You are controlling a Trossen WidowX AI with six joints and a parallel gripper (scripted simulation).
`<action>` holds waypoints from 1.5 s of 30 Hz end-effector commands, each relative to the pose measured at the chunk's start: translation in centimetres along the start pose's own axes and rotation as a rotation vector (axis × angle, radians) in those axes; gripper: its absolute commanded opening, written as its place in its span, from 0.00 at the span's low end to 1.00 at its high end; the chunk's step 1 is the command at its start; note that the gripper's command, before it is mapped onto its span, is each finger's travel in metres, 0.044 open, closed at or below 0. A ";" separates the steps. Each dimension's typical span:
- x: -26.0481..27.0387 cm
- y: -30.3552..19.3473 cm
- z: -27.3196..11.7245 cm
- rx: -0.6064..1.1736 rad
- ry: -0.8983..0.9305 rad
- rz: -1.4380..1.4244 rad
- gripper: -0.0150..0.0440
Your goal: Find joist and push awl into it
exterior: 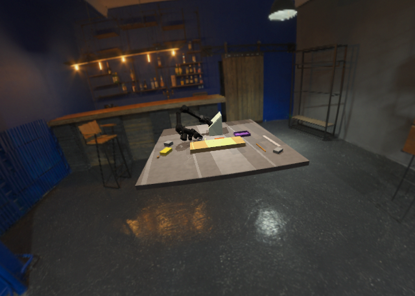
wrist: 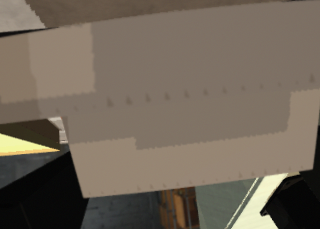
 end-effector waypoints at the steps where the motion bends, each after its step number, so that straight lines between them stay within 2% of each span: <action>1: 0.0 0.0 0.0 0.000 0.000 0.000 1.00; 14: 0.0 0.0 -0.2 0.000 0.000 0.000 1.00; 35: 0.0 0.0 -2.6 -0.001 0.001 0.000 1.00; 45: -2.6 -6.7 -5.7 -0.046 0.093 0.009 1.00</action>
Point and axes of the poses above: the point midway between the two fingers, 35 mm back from their tips, its own z axis out along the fingers, its own x axis across the jaws, y = z × x, the point moved 10 cm from there along -z, back along the fingers, and after that the axes turned 13 degrees about z, right-handed, at the moved point
